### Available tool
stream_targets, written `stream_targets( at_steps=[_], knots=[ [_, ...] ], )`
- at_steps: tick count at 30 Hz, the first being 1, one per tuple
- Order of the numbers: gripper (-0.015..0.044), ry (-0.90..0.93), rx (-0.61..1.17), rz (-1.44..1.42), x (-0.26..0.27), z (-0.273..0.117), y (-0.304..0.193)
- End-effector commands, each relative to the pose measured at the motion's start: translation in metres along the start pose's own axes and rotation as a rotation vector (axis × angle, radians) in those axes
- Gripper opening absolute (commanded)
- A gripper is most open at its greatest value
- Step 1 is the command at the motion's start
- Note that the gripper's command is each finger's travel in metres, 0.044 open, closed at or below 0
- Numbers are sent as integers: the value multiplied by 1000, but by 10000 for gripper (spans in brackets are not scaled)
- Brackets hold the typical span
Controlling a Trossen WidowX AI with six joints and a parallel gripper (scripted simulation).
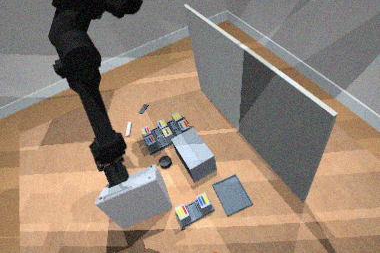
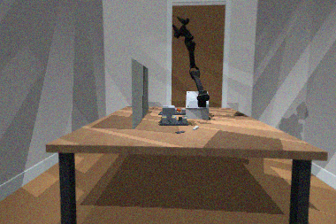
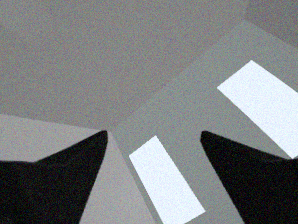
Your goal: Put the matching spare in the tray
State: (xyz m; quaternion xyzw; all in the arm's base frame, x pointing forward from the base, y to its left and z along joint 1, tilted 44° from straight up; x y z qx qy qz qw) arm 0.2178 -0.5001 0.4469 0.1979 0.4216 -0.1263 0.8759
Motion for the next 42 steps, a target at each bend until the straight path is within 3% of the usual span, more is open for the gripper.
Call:
stream_targets(
  at_steps=[1, 9, 22, 34, 42],
  knots=[
    [426, 0, 0, 0, 0, 0, 0],
    [440, -21, 2, -34, -11, -2, 1],
    [440, -353, 51, -605, -183, -51, 44],
    [440, -671, 122, -1195, -314, -121, 146],
    [440, -892, 164, -1614, -361, -166, 245]
  ],
)
Point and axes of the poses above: the point midway between the two fingers, 35 mm back from their tips, its own z axis out along the fingers, its own x axis across the jaws, y = z × x, the point moved 2 cm from there along -z, back along the fingers, and after that the axes turned 7 degrees about z, right-handed, at the moved point
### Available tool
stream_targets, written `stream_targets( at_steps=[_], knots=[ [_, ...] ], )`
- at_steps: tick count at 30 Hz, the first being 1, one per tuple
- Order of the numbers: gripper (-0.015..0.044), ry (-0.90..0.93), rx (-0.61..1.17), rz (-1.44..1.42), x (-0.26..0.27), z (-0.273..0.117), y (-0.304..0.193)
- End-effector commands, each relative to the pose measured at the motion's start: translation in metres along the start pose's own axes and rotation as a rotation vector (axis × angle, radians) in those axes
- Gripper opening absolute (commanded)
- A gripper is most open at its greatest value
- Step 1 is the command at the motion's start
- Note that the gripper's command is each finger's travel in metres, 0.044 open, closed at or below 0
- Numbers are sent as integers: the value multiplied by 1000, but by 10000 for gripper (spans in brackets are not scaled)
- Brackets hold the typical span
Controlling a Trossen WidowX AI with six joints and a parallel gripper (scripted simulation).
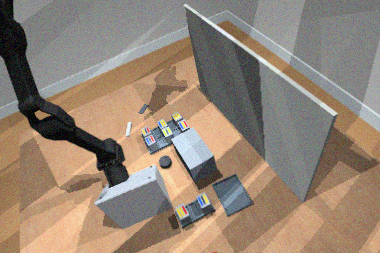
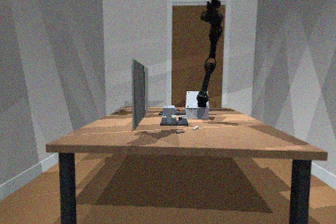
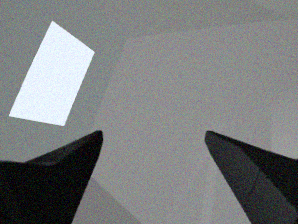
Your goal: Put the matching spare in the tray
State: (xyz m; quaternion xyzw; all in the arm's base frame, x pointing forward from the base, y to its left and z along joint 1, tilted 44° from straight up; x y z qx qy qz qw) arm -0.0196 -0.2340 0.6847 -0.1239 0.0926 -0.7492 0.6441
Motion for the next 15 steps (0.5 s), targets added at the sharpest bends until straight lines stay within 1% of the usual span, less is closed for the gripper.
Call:
stream_targets(
  at_steps=[1, 8, 15],
  knots=[
    [440, -125, 22, -212, -59, 14, -16],
    [440, -342, 59, -572, -159, 28, -21],
    [440, -585, 104, -909, -257, 30, 6]
  ],
)
Point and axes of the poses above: the point midway between the two fingers, 35 mm back from their tips, its own z axis out along the fingers, its own x axis across the jaws, y = z × x, the point moved 2 cm from there along -z, back along the fingers, and after that the axes turned 7 degrees about z, right-handed, at the moved point
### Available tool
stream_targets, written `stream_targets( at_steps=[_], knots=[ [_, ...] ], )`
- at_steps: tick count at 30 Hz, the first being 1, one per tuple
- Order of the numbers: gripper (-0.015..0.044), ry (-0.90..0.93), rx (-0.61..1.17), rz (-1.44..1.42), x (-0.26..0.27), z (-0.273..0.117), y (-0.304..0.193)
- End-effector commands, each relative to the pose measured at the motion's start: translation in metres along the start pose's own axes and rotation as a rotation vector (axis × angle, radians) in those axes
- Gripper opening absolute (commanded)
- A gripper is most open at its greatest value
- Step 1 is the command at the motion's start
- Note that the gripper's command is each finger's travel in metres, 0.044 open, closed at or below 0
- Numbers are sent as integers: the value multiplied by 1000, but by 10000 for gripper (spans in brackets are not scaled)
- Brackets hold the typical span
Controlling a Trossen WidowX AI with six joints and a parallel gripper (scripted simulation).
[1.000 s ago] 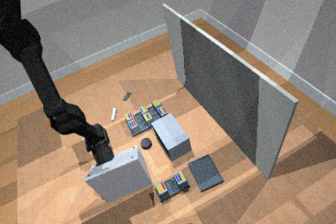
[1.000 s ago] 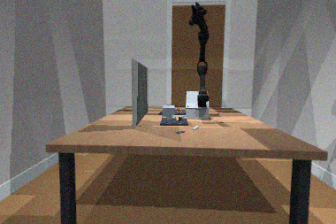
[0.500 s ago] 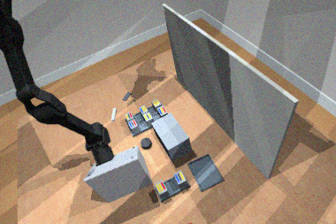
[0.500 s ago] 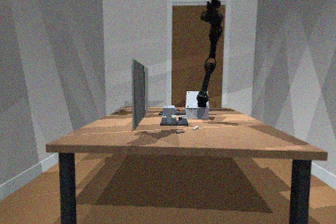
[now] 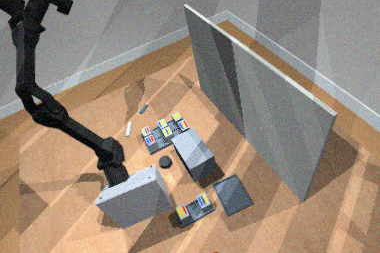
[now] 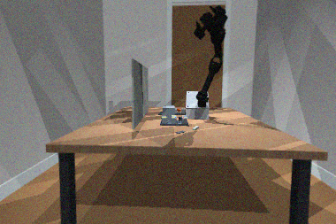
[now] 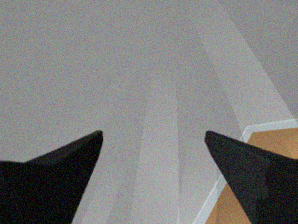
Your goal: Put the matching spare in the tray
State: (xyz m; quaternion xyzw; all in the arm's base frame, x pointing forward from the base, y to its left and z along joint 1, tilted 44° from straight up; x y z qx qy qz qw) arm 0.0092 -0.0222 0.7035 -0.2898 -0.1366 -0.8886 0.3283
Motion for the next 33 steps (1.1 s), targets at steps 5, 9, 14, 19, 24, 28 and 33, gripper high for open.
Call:
stream_targets(
  at_steps=[5, 9, 14, 19, 24, 28, 33],
  knots=[
    [440, -297, 92, -373, -108, 46, -33],
    [440, -448, 148, -533, -166, 59, -34],
    [440, -645, 234, -705, -240, 65, -24],
    [440, -843, 335, -836, -310, 58, -3],
    [440, -965, 342, -902, -341, 49, 25],
    [440, -1072, 377, -938, -369, 37, 48],
    [440, -1192, 458, -947, -403, 18, 69]
  ],
)
Point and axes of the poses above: the point midway between the two fingers, 35 mm back from their tips, its own z axis out along the fingers, its own x axis across the jaws, y = z × x, the point moved 2 cm from there along -z, back along the fingers, and after that the axes turned 7 degrees about z, right-handed, at the moved point
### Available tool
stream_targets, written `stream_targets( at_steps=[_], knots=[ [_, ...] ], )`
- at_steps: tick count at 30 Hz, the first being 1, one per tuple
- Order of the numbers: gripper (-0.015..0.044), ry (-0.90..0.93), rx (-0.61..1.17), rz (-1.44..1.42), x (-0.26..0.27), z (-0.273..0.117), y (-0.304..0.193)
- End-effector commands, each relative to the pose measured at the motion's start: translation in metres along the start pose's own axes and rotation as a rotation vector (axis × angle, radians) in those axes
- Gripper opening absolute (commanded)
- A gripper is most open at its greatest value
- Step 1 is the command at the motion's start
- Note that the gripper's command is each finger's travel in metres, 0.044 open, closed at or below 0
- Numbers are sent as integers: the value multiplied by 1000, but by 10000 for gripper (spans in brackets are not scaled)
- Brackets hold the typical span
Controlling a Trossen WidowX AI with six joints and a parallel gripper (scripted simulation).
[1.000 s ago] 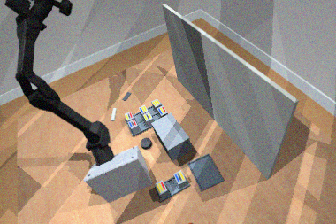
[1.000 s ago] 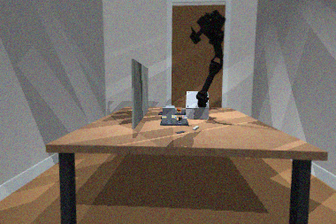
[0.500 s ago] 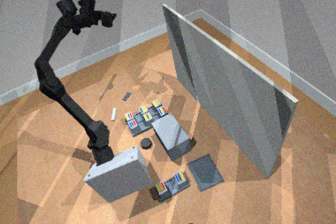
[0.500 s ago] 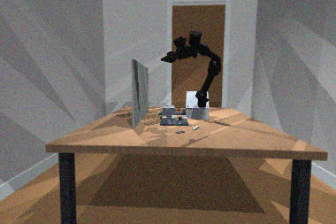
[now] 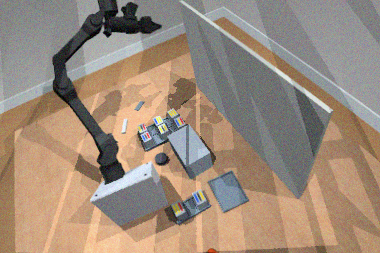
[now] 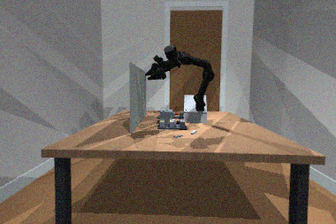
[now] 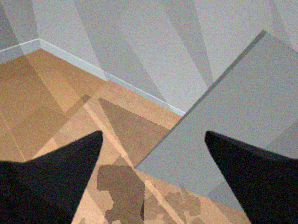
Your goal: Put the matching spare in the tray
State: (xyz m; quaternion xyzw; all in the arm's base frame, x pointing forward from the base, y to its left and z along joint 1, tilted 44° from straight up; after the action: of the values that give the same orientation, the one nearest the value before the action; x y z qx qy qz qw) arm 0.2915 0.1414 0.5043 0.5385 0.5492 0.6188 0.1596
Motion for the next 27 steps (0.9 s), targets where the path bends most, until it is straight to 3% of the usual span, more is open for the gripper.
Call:
stream_targets(
  at_steps=[1, 15, 27],
  knots=[
    [440, -70, 109, -39, -31, 25, -18],
    [440, -216, 521, -75, -156, 73, -84],
    [440, -182, 937, 162, -305, 56, -167]
  ],
)
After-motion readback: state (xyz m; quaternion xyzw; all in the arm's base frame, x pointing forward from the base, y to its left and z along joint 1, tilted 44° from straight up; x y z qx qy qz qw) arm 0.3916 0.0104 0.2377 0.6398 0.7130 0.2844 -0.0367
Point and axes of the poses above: the point midway between the two fingers, 35 mm back from their tips, its own z axis out along the fingers, its own x axis across the jaws, y = z × x, the point moved 2 cm from there along -z, back along the fingers, and after that the axes turned 7 degrees about z, right-handed, at the moved point
